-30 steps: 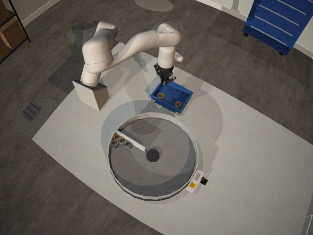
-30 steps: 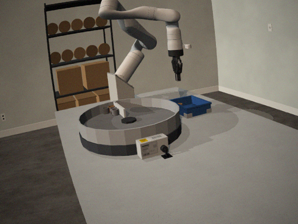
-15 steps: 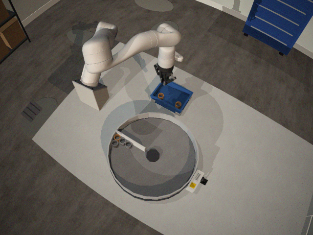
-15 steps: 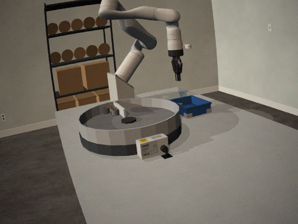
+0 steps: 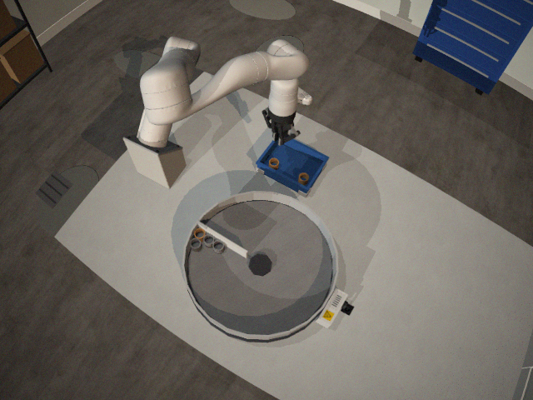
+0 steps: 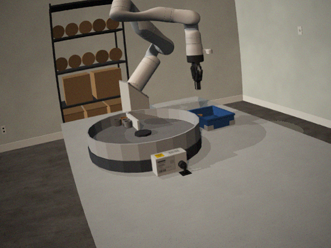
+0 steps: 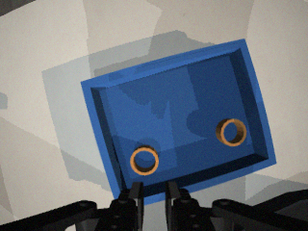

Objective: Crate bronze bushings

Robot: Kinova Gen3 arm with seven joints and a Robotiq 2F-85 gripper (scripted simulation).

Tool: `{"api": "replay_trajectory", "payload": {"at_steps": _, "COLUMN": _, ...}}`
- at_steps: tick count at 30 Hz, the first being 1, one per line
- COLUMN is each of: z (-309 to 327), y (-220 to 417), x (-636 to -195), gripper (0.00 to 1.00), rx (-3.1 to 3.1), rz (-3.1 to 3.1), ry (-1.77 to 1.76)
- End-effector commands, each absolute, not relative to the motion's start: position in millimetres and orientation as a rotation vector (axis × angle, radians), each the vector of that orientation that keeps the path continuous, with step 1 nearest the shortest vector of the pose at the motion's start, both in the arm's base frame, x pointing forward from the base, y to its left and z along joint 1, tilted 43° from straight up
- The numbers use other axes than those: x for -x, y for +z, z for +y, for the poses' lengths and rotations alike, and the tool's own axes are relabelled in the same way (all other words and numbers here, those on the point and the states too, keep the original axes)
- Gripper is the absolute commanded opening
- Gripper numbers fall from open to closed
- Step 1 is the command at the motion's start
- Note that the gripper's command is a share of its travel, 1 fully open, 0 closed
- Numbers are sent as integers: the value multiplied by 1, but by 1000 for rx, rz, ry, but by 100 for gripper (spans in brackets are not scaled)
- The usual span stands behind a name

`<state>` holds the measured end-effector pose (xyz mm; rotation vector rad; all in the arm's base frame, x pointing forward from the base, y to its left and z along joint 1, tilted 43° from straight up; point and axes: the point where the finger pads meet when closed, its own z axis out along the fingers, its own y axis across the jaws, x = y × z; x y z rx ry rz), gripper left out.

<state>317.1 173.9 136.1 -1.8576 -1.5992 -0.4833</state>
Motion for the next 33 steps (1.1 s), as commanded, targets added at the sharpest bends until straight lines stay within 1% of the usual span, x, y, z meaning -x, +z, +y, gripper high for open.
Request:
{"api": "replay_trajectory", "payload": {"at_steps": 1, "z": 174, "y": 136, "x": -318, "gripper": 16, "rx": 1859, "rz": -1599, "ry": -485}}
{"api": "replay_trajectory", "payload": {"at_steps": 27, "z": 174, "y": 136, "x": -318, "gripper": 16, "rx": 1859, "rz": -1599, "ry": -485}}
{"api": "replay_trajectory", "payload": {"at_steps": 28, "z": 165, "y": 128, "x": -318, "gripper": 14, "rx": 1880, "rz": -1568, "ry": -471}}
{"api": "replay_trajectory", "payload": {"at_steps": 32, "z": 133, "y": 94, "x": -319, "gripper": 14, "rx": 1963, "rz": -1443, "ry": -417}}
{"api": "replay_trajectory", "payload": {"at_steps": 33, "z": 133, "y": 94, "x": -319, "gripper": 14, "rx": 1963, "rz": -1443, "ry": -417}}
